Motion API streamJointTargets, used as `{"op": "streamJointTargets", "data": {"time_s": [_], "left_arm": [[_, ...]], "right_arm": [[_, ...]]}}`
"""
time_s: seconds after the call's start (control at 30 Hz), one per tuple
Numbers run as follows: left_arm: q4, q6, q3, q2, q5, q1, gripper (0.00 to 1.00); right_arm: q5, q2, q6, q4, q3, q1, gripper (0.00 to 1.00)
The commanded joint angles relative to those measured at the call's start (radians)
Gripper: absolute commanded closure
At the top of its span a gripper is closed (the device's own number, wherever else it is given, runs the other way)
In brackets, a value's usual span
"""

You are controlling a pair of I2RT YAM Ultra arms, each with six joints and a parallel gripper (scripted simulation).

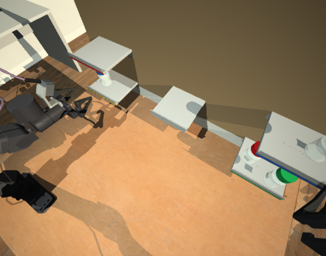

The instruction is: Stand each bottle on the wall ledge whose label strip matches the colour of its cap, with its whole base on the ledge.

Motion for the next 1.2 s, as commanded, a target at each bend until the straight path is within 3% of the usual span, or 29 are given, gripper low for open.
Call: {"op": "streamJointTargets", "data": {"time_s": [0.0,0.1,0.17,0.4,0.73,0.9,1.17], "left_arm": [[0.020,-0.003,0.006,-0.016,0.011,0.005,0.00],[0.020,-0.003,0.006,-0.016,0.011,0.005,0.00],[0.020,-0.003,0.006,-0.016,0.011,0.005,0.00],[0.020,-0.003,0.006,-0.016,0.011,0.005,0.00],[0.020,-0.003,0.006,-0.016,0.011,0.005,0.00],[0.020,-0.003,0.006,-0.016,0.011,0.005,0.00],[0.020,-0.003,0.006,-0.016,0.011,0.005,0.00]], "right_arm": [[-0.003,0.013,-0.002,-0.003,0.029,-0.003,0.00],[-0.003,0.013,-0.002,-0.003,0.029,-0.003,0.00],[0.015,0.021,-0.005,0.033,0.038,-0.002,0.19],[0.070,0.088,0.011,0.199,0.006,0.036,0.19],[0.141,0.388,0.013,0.471,0.028,0.113,0.19],[0.154,0.489,0.012,0.529,0.057,0.129,0.19],[0.156,0.531,0.011,0.524,0.076,0.134,0.19]]}}
